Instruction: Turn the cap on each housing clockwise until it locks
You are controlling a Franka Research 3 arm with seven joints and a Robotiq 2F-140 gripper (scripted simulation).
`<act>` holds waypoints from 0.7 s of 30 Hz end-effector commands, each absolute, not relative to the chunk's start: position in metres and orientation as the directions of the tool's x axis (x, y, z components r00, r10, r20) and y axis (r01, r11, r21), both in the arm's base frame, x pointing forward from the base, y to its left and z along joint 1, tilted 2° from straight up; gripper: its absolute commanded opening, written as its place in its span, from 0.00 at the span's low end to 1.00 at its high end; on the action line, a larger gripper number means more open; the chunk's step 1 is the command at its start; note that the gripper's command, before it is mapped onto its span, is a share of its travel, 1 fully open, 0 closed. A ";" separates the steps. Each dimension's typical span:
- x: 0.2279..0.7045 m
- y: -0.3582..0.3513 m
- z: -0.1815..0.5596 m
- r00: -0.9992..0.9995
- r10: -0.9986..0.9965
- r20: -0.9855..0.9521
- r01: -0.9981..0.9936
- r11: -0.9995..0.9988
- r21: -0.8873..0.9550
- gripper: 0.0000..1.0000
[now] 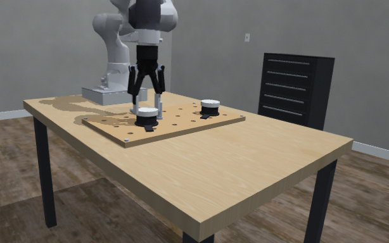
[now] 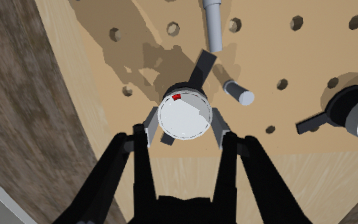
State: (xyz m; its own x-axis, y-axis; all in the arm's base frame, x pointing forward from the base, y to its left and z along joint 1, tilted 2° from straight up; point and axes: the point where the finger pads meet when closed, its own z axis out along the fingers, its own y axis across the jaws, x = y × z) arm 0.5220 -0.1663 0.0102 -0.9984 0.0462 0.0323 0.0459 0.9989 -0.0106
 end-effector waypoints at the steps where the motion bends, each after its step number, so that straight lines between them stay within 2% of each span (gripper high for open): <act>1: 0.521 -0.165 0.008 -0.983 0.179 0.034 0.179 0.984 -0.016 0.10; 6: 0.521 -0.165 0.008 -0.965 0.261 0.032 0.260 0.965 -0.019 0.10; 15: 0.521 -0.165 0.008 -0.958 0.284 0.032 0.284 0.959 -0.019 0.10; 21: 0.521 -0.165 0.008 -0.915 0.403 0.029 0.403 0.915 -0.023 0.10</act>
